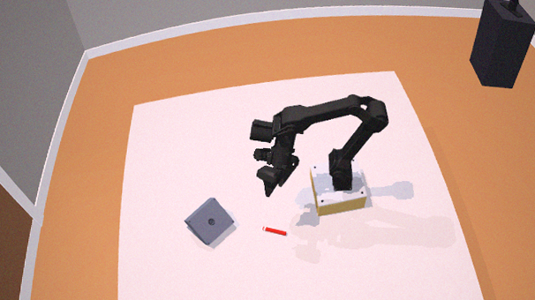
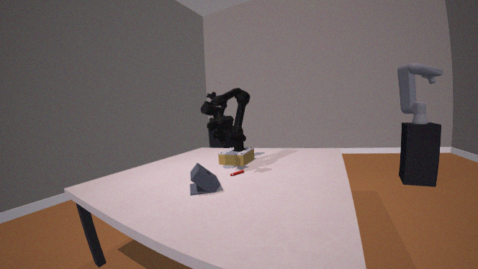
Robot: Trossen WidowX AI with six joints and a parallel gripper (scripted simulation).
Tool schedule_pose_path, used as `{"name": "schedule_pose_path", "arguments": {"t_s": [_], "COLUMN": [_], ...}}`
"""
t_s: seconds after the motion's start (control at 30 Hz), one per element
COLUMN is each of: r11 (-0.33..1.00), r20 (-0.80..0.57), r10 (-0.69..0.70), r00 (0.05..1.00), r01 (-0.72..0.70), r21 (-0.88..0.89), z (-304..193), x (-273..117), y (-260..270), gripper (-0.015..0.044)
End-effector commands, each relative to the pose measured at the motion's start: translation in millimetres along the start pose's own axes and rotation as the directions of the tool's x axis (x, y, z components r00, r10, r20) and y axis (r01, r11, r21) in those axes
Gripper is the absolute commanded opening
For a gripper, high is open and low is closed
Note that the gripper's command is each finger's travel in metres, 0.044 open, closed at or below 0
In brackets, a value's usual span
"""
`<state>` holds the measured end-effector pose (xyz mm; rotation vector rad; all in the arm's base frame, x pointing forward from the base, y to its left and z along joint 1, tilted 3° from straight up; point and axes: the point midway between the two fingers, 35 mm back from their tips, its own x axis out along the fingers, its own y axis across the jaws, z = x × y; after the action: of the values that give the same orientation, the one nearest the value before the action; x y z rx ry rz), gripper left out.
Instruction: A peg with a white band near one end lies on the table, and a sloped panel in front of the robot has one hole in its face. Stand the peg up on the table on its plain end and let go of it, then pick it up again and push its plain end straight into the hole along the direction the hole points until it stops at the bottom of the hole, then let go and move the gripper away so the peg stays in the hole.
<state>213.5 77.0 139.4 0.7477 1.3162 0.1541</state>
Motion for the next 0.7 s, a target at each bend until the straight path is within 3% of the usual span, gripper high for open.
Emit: {"name": "schedule_pose_path", "arguments": {"t_s": [0.0,0.43,0.67], "r11": [0.99,0.849,0.837], "r20": [-0.046,-0.01,-0.001], "r10": [-0.139,-0.514,-0.53], "r00": [0.989,0.858,0.848], "r01": [0.139,0.506,0.523], "r21": [-0.013,-0.152,-0.161], "z": [7.1,9.6,8.8], "x": [24.1,106.6,111.3], "y": [2.9,18.2,19.2], "gripper": [0.044,0.044,0.044]}}
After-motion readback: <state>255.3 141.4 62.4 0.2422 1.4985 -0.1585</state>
